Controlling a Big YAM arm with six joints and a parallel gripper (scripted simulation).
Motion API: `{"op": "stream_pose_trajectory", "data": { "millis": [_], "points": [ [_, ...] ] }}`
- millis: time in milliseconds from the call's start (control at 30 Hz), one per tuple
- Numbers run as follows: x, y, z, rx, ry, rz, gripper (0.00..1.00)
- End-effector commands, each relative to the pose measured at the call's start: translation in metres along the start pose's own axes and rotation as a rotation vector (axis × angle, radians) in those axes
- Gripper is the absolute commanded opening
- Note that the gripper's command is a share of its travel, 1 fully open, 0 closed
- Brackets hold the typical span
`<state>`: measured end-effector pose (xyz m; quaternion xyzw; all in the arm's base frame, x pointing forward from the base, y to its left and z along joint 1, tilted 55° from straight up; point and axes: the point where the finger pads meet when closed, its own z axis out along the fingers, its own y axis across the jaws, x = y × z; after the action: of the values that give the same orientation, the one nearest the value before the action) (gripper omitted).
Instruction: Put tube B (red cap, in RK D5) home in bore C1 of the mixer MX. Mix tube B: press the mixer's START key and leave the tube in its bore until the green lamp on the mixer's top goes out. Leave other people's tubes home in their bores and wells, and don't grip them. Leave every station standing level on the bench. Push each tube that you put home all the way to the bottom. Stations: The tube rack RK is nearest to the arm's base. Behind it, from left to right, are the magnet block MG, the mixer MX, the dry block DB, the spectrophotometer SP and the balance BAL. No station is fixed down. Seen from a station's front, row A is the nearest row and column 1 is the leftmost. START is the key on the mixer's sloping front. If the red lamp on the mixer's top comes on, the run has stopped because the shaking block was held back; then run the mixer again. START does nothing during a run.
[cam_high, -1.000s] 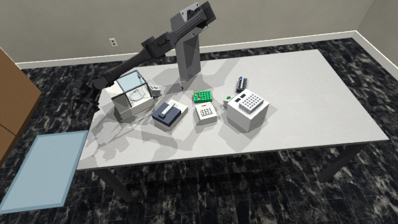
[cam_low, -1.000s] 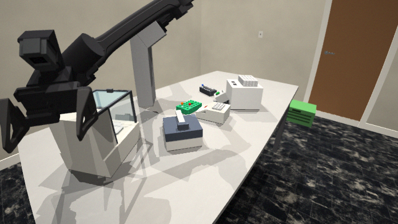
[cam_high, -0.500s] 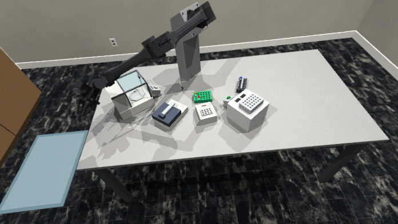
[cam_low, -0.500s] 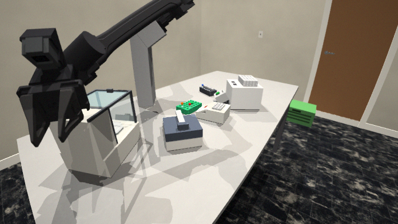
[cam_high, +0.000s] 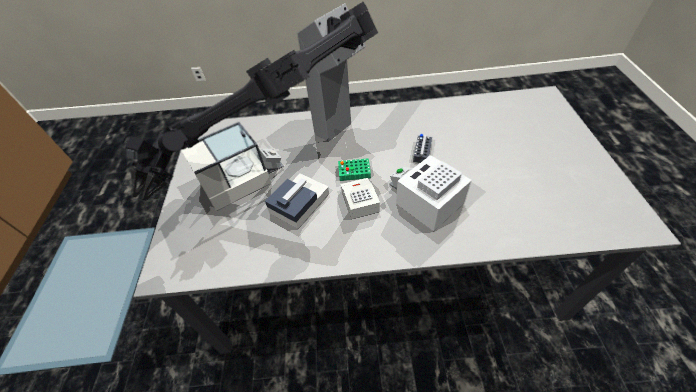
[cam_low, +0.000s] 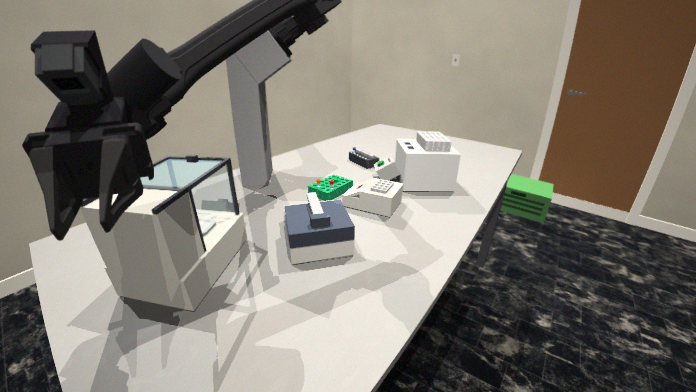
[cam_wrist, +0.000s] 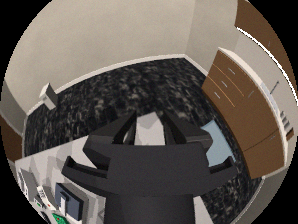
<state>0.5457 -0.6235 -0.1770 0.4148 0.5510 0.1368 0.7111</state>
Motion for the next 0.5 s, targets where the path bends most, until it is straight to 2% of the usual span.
{"op": "stream_pose_trajectory", "data": {
  "millis": [0, 33, 100, 200, 267, 367, 400, 433, 467],
  "points": [
    [-0.003, 0.035, 0.002, -0.05, -0.011, -0.061, 0.36],
    [-0.003, 0.036, 0.002, -0.047, -0.014, -0.061, 0.36],
    [0.006, 0.047, -0.008, -0.085, 0.011, -0.112, 0.36],
    [0.011, 0.053, -0.014, -0.082, 0.008, -0.111, 0.36],
    [0.02, 0.065, -0.024, -0.121, 0.033, -0.163, 0.36],
    [0.025, 0.07, -0.029, -0.121, 0.033, -0.164, 0.36],
    [0.011, 0.06, -0.042, -0.115, 0.022, -0.192, 0.36],
    [0.015, 0.066, -0.047, -0.132, 0.033, -0.218, 0.36],
    [0.037, 0.086, -0.044, -0.158, 0.056, -0.217, 0.36]
  ]
}}
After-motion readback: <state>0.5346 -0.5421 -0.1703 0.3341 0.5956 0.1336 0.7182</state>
